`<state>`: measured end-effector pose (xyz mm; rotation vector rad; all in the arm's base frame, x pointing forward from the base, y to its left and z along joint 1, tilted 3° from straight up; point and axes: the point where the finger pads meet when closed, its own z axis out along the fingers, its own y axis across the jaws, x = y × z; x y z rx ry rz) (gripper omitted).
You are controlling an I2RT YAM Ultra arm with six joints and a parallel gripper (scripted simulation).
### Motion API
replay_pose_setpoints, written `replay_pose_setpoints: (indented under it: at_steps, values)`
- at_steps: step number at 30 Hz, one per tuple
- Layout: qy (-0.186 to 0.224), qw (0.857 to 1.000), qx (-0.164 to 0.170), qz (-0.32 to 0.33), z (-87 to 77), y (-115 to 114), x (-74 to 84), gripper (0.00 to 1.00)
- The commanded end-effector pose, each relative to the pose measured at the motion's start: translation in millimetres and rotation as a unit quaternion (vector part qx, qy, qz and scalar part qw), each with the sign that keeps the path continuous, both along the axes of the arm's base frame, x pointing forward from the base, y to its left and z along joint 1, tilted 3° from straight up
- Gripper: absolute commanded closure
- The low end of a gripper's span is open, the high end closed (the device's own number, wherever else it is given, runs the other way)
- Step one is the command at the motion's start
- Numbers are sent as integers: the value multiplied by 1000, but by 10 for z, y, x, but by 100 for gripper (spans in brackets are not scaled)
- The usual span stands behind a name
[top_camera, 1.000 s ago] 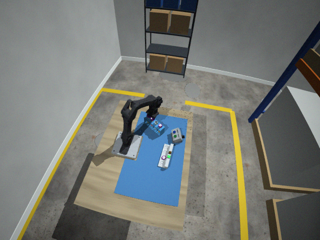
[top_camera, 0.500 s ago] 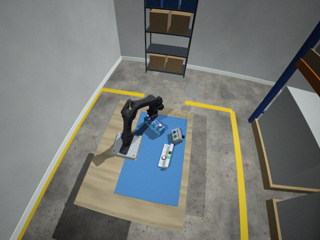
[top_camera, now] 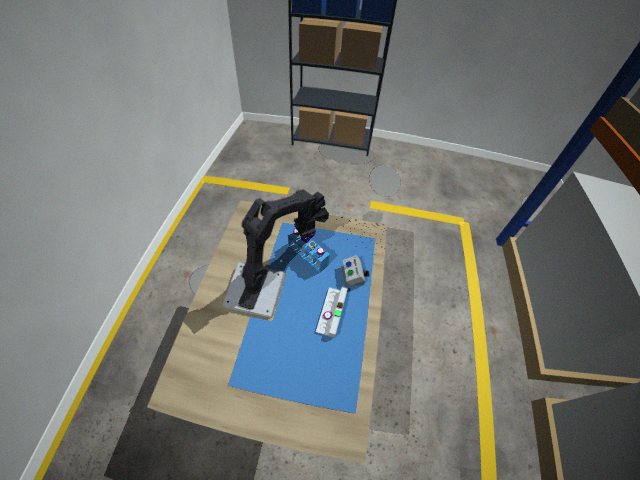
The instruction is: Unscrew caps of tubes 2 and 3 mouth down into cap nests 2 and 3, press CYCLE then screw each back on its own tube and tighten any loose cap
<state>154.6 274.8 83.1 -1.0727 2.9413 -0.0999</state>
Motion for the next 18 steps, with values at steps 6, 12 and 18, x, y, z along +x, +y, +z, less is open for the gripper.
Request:
replay_pose_setpoints:
  at_steps: [6, 12, 18]
  values:
    - [-2, 998, 6, 57, 45, 30, 10, 51]
    - [4, 984, 2, 176, 45, 30, 10, 51]
    - [8, 967, -1, 254, 45, 30, 10, 51]
